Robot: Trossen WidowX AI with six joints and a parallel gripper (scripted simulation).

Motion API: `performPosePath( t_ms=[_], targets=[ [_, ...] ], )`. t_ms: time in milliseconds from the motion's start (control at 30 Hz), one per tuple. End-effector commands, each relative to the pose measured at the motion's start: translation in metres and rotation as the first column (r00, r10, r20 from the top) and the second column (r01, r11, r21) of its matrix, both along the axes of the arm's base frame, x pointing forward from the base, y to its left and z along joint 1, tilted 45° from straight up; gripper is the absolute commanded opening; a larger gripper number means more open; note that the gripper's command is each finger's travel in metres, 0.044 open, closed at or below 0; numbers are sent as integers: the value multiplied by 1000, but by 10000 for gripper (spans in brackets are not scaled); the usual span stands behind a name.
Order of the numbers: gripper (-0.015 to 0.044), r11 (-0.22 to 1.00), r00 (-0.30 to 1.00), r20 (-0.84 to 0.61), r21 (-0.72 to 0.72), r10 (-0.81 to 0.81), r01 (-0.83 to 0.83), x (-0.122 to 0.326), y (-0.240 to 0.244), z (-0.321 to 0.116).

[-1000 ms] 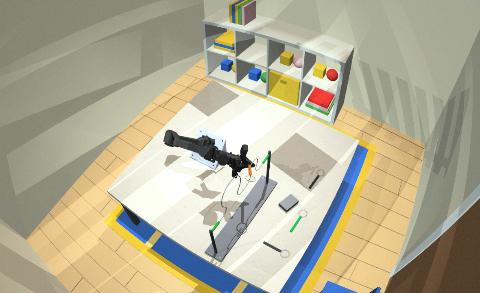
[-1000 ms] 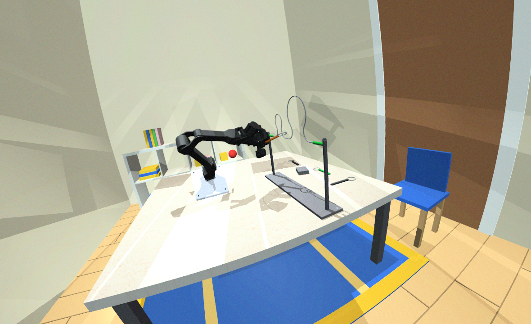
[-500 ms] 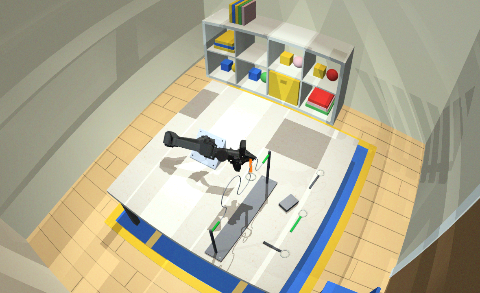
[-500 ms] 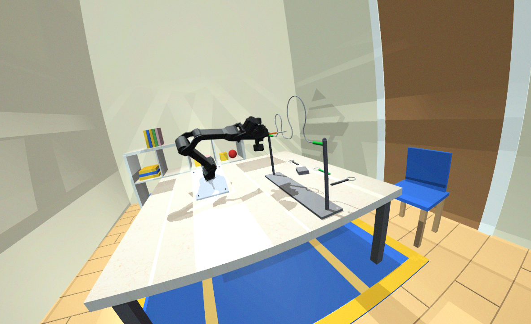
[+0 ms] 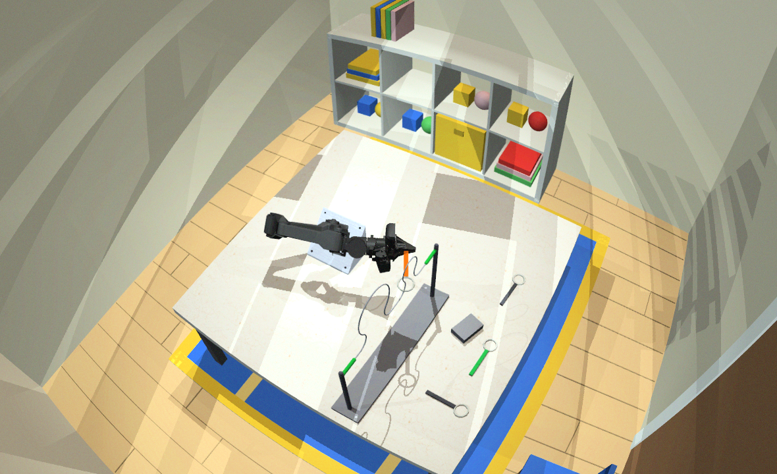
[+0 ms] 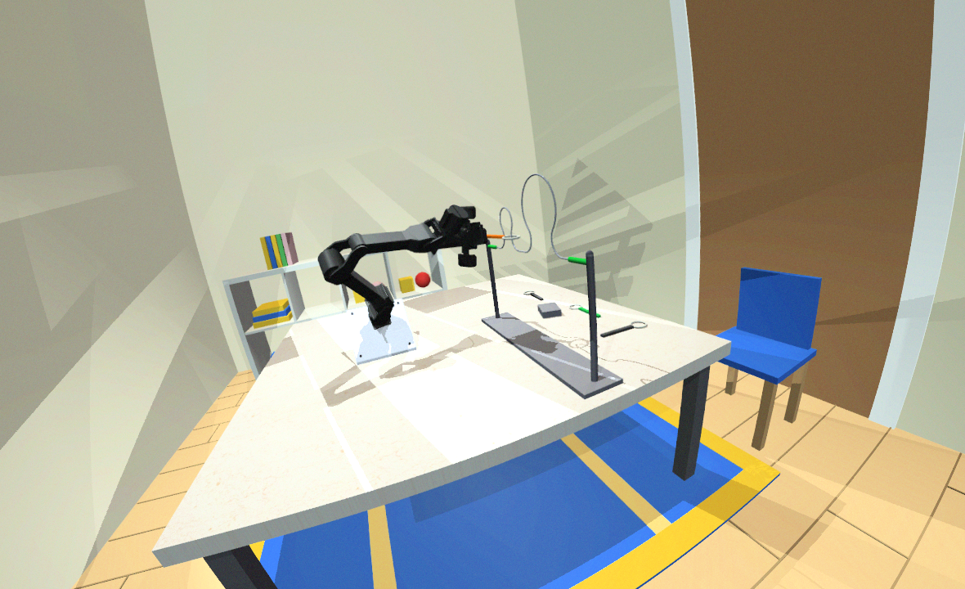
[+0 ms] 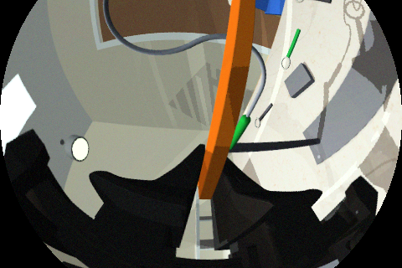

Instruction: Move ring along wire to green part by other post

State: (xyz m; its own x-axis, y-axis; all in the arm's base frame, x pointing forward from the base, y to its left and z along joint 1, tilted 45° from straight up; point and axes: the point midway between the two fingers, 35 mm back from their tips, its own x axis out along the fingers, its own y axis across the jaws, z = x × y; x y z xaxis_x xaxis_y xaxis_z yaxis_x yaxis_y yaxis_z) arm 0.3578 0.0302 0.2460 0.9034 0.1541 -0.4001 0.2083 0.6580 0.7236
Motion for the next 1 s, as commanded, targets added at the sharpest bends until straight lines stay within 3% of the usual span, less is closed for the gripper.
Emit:
performPosePath(
  t_ms=[0,967],
  targets=[
    [-150,999,1000,22,42,7,-8,1,5,11],
    [-150,971,999,53,240,3,-16,3,22,40]
  ],
)
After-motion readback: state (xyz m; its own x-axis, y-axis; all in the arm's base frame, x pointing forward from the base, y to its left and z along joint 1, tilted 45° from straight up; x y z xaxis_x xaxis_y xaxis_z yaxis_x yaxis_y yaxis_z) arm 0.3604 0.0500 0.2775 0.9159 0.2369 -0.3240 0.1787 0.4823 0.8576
